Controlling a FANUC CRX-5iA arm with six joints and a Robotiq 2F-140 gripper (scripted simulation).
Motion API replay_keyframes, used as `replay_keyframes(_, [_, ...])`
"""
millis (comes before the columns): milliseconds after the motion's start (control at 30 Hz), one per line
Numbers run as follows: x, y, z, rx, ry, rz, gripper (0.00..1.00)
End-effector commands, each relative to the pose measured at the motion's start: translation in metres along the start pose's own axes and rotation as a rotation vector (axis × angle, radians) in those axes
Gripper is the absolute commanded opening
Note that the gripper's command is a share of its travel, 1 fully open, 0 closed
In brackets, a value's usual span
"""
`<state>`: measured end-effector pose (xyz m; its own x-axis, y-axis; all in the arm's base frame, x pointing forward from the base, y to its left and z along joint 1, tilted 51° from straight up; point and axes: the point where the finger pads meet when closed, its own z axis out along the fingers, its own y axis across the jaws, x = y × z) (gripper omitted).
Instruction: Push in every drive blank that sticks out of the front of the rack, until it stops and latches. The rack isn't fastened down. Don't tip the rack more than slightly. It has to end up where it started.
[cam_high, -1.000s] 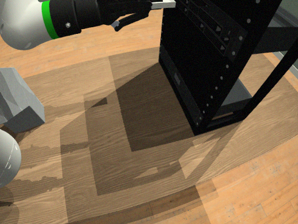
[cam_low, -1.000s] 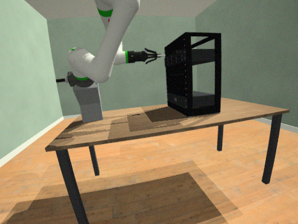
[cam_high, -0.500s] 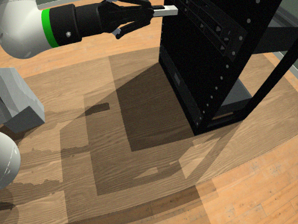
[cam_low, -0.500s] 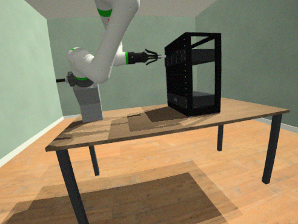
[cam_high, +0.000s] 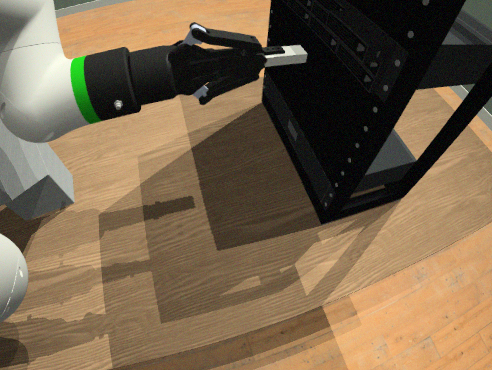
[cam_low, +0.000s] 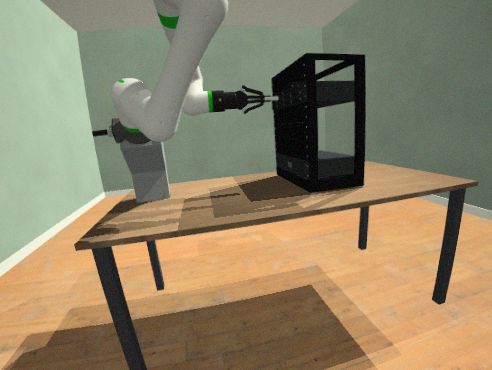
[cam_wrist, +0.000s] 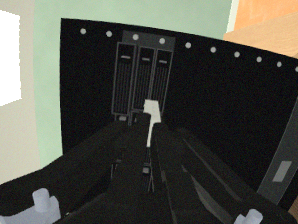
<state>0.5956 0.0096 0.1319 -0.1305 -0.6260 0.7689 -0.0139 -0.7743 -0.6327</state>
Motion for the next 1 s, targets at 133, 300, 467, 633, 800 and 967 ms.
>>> replay_keyframes(133, [0.019,0.009,0.001,0.003,-0.002,0.001,0.1])
replay_keyframes(300, [0.024,0.012,0.001,0.003,-0.002,0.001,0.1])
replay_keyframes(467, [0.025,0.012,0.002,0.003,-0.002,0.001,0.1])
replay_keyframes(633, [0.025,0.012,0.013,0.003,-0.002,0.001,0.1])
replay_keyframes(800, [0.025,0.012,0.038,0.003,-0.002,0.001,0.1])
replay_keyframes(967, [0.025,0.012,0.04,0.003,-0.002,0.001,0.1])
